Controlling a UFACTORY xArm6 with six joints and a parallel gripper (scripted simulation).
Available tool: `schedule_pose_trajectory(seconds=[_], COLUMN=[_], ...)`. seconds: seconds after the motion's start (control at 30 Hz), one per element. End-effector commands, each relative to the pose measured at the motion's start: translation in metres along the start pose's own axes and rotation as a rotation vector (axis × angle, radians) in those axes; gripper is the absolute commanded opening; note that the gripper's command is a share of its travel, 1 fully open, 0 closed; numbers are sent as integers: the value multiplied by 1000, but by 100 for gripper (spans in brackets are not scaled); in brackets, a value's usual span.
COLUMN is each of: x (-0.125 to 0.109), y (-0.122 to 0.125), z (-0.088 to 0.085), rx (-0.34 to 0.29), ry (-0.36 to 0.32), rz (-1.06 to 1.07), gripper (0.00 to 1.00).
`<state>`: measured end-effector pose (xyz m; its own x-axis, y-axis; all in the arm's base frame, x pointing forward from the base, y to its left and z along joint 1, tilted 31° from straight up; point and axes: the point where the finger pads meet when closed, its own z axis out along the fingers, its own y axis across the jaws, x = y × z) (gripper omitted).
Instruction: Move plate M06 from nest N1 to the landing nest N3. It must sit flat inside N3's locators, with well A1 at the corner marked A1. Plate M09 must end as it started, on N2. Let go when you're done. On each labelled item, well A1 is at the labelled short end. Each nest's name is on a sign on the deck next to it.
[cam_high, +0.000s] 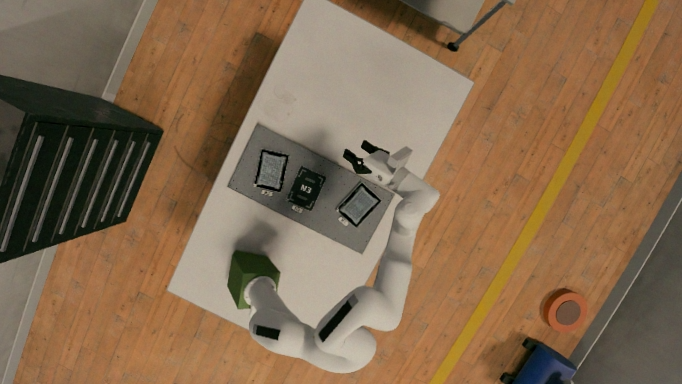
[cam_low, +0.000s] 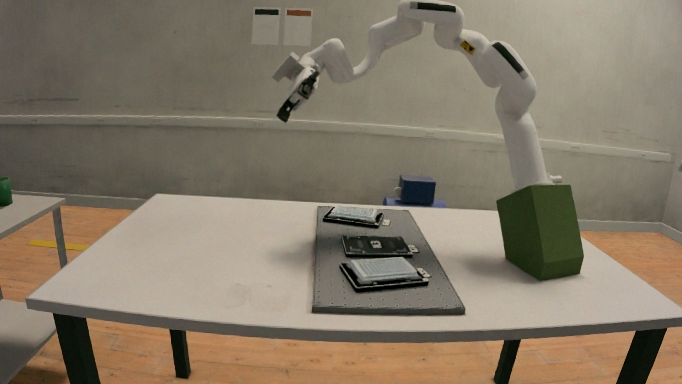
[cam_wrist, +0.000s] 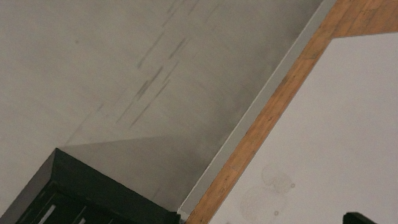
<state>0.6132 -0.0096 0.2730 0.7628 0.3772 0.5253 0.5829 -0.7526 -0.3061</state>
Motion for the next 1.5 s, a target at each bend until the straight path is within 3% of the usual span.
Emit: schedule_pose_trajectory(seconds=[0.0,0.53,0.8,0.9,1.0,1.1,1.2,1.3,1.4,1.47], x=[2,2,-32,-40,-54,-58,-72,-81,-94,-100], y=[-1,-1,15,19,25,27,33,37,42,45], z=[-1,-1,-2,-2,-2,-3,-4,-5,-7,-8], rx=[-1,-1,-99,-100,-153,-153,-208,-208,-266,-266], ry=[2,2,-109,-110,-160,-160,-206,-206,-248,-248], rz=[-3,-3,132,133,197,197,258,258,316,316], gripper=[100,100,100,100,100,100,100,100,100,100])
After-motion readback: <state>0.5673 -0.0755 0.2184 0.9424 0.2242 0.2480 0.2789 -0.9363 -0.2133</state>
